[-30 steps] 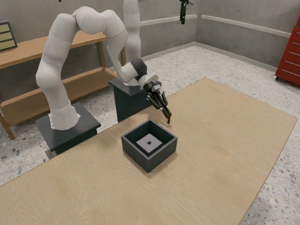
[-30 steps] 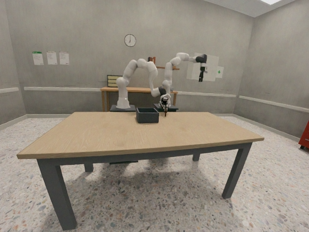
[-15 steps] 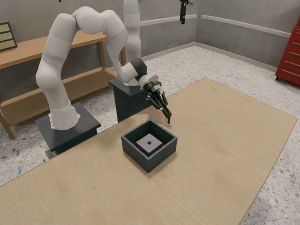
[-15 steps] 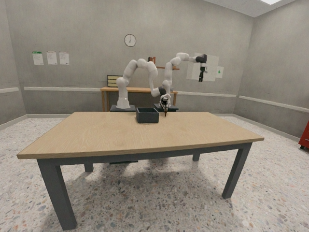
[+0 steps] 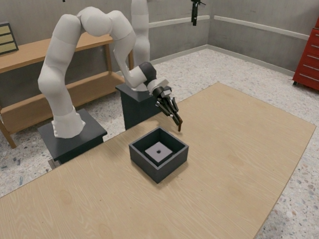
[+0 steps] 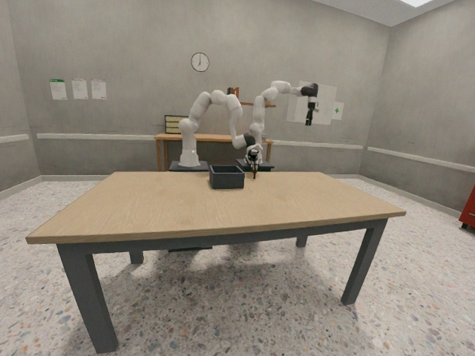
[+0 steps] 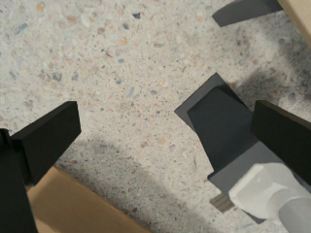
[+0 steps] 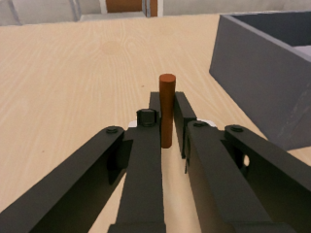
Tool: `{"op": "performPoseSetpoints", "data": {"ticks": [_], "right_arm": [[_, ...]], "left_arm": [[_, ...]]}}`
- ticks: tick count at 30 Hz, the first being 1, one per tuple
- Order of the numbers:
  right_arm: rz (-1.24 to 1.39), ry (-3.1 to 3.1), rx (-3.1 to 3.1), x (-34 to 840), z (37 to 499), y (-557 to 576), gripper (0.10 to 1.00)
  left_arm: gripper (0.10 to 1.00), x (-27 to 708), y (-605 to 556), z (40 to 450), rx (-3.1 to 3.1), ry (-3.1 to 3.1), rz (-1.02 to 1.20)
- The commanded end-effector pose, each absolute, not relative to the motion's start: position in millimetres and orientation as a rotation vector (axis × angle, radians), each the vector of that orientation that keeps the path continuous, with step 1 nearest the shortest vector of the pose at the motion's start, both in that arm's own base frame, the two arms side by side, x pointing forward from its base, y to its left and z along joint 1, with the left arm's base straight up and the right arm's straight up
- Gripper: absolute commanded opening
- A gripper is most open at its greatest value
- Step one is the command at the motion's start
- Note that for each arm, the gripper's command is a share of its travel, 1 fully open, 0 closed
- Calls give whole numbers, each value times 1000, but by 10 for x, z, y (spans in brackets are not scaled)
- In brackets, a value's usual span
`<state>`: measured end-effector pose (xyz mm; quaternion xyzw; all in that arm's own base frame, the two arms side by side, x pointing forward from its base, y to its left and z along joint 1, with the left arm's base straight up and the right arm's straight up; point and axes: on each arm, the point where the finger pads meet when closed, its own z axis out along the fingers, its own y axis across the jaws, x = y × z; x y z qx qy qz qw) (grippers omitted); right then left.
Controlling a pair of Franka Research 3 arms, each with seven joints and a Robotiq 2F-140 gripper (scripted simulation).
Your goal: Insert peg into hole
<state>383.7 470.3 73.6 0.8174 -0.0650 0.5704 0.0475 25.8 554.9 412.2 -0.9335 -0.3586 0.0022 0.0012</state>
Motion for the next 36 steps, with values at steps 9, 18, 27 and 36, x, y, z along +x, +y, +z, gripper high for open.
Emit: {"op": "performPoseSetpoints", "data": {"ticks": [9,18,27,36], "right_arm": [[1745,-200,2493,3842,713,4712,99],[1745,-200,2493,3842,677,4712,99],[1745,-200,2493,3842,649,4712,99],[1745,-200,2493,3842,633,4712,99]], "left_arm": [[1000,260,5539,4130,-2930,-1134,0],[1000,260,5539,4130,-2930,-1134,0],[1000,260,5539,4130,-2930,-1134,0],[1000,260,5539,4130,-2930,-1134,0]]}}
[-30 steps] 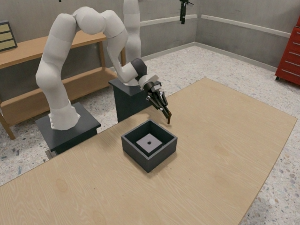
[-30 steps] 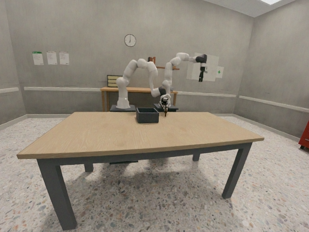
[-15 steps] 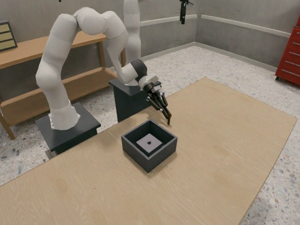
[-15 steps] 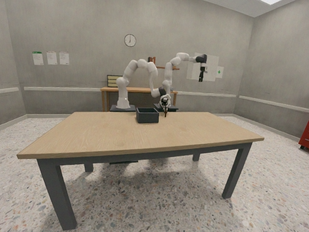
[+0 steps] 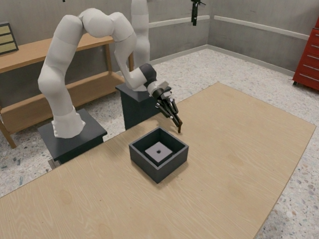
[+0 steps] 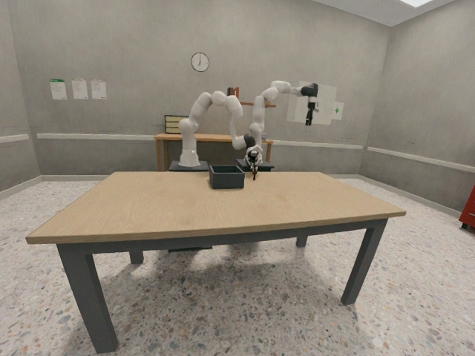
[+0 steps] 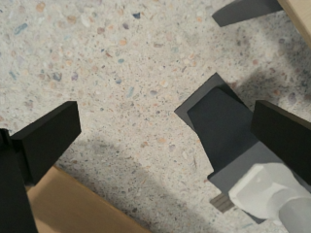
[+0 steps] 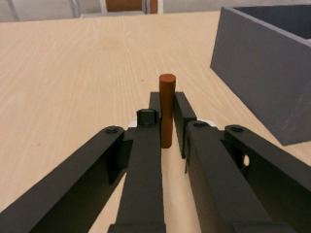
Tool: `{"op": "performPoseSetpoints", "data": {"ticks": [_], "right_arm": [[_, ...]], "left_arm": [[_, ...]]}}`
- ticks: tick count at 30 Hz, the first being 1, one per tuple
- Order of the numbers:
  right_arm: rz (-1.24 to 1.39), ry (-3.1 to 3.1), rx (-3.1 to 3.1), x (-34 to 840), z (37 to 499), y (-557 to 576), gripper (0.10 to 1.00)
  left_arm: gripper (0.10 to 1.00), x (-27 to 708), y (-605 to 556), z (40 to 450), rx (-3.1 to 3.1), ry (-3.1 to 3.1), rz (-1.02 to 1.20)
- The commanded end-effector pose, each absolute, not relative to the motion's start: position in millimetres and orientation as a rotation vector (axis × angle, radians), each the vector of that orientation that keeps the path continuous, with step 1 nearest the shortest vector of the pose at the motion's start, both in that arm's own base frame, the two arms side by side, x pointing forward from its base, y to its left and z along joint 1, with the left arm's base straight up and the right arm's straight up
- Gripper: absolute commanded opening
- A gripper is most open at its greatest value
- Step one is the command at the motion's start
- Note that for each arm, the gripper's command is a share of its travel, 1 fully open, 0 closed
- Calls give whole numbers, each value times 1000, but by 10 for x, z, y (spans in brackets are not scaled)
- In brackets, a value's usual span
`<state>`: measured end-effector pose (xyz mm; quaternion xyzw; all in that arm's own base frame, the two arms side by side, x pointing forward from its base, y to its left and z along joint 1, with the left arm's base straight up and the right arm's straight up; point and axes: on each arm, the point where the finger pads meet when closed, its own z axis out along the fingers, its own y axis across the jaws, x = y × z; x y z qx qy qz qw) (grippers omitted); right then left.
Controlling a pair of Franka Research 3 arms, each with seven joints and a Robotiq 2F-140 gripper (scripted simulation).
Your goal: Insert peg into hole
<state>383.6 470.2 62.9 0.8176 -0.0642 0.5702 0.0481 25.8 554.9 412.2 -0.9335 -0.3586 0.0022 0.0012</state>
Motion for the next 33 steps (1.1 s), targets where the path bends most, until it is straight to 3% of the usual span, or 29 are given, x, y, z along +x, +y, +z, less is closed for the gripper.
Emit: {"op": "performPoseSetpoints", "data": {"ticks": [1,13,14,33], "right_arm": [[1745,-200,2493,3842,633,4712,99],[1745,-200,2493,3842,632,4712,99],[1745,-200,2493,3842,632,4712,327],[1745,-200,2493,3842,632,4712,327]], "left_arm": [[1000,260,5539,4130,-2930,-1134,0],[1000,260,5539,4130,-2930,-1134,0],[1000,260,5539,4130,-2930,-1134,0],[1000,260,5539,4130,-2930,-1134,0]]}}
